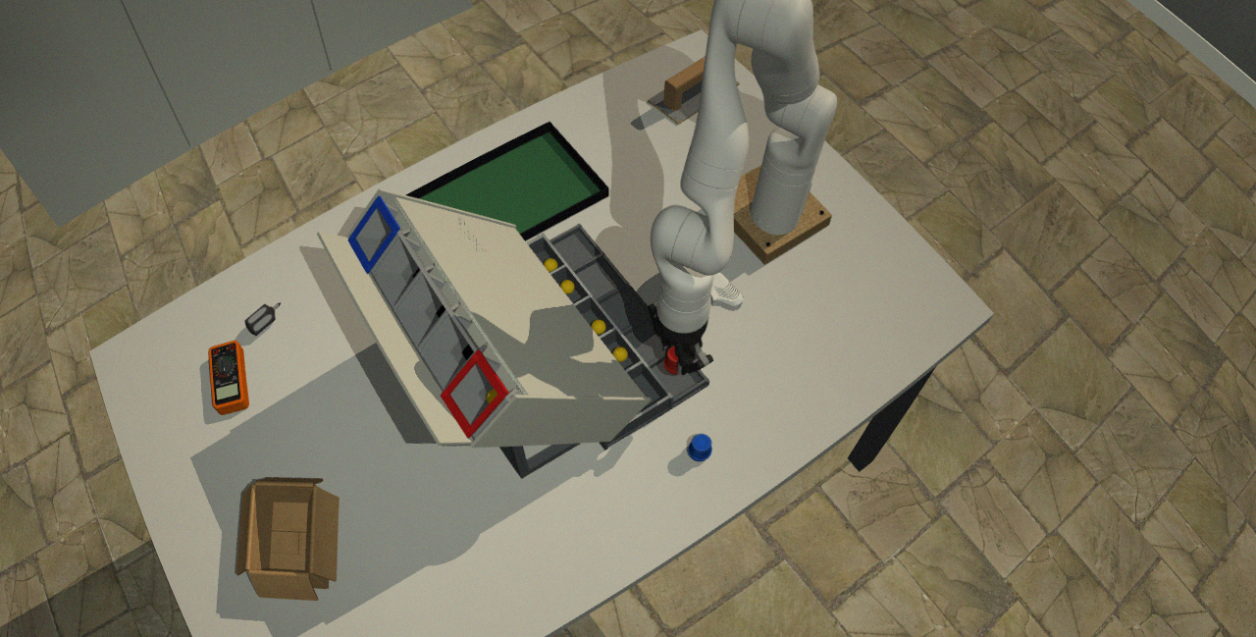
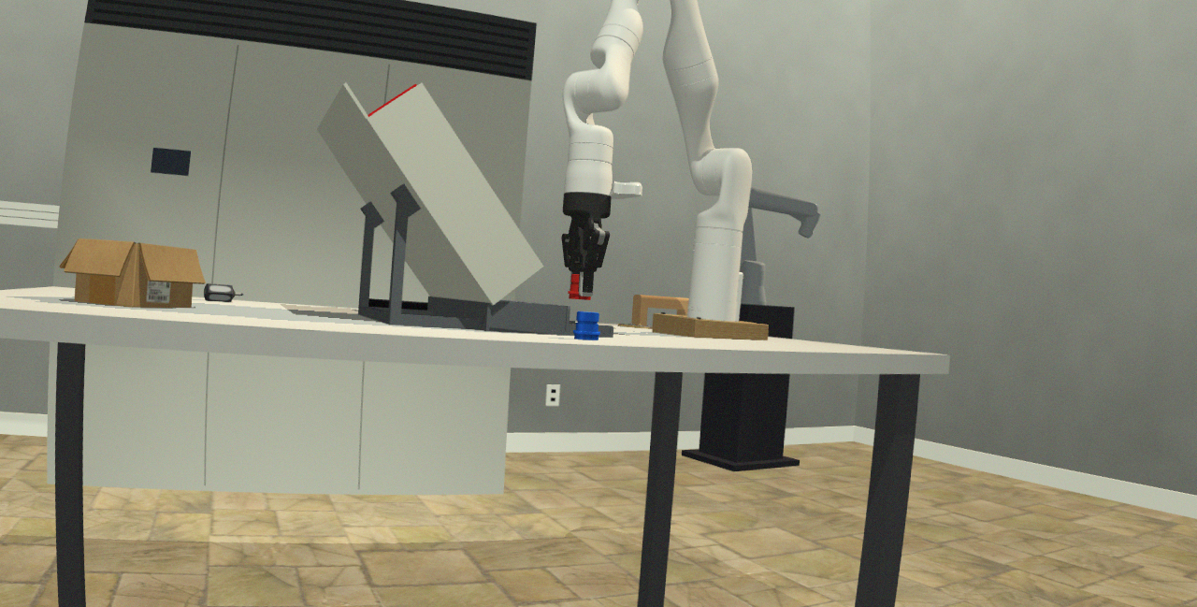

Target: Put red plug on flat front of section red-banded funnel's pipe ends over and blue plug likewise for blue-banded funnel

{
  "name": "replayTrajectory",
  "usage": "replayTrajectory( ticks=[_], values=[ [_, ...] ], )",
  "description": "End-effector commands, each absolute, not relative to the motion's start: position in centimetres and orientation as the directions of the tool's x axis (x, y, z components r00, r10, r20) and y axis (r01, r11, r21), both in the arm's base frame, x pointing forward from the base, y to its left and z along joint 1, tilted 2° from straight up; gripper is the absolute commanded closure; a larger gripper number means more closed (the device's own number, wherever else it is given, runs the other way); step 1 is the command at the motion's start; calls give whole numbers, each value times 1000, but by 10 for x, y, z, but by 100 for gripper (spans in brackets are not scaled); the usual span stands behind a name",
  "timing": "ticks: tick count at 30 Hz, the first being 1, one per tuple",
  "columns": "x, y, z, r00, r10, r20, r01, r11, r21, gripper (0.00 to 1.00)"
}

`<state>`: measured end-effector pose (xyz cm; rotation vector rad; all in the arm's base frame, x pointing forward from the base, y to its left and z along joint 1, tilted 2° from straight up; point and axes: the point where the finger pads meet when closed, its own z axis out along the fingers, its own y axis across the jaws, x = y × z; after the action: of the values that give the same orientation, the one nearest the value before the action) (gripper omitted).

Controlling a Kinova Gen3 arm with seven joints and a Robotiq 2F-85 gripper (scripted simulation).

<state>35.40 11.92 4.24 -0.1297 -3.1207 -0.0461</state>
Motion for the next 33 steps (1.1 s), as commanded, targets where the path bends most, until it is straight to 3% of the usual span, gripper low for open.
replayTrajectory(
  ticks=[1,33],
  values=[
    [352,119,19,-996,85,21,85,996,27,100],
    [351,119,12,-996,85,21,86,996,27,100]
  ],
)
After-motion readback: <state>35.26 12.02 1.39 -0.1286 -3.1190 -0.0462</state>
